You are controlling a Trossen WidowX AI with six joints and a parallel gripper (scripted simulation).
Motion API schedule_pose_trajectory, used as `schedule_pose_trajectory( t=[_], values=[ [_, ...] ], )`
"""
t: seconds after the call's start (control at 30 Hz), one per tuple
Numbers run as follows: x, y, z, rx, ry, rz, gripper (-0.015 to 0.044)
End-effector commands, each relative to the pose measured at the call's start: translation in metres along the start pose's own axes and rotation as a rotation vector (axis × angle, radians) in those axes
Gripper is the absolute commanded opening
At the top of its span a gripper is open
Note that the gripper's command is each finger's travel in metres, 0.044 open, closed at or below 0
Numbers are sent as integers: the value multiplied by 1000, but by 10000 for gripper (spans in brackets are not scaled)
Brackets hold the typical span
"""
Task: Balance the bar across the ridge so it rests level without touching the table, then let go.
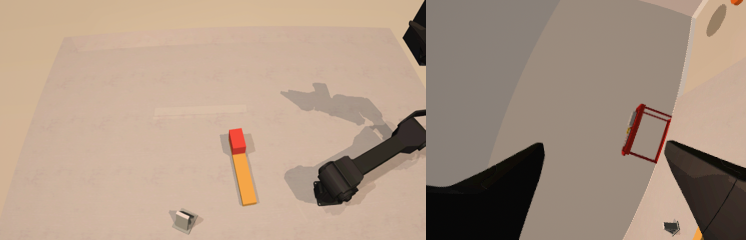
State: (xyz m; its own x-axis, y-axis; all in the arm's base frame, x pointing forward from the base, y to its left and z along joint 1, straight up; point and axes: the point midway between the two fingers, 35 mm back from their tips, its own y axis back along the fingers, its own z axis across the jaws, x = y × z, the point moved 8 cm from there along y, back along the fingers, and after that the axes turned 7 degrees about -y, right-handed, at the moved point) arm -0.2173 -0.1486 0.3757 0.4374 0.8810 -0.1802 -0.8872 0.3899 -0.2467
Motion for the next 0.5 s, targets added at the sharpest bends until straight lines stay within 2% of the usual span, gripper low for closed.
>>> schedule_pose_trajectory(
  t=[0.0,0.07,0.1,0.47],
  values=[
    [1,0,1,2,7,1,374],
    [7,-5,6,15,67,9,321],
    [12,-8,11,25,112,16,315],
    [66,-46,46,134,590,113,315]
  ],
)
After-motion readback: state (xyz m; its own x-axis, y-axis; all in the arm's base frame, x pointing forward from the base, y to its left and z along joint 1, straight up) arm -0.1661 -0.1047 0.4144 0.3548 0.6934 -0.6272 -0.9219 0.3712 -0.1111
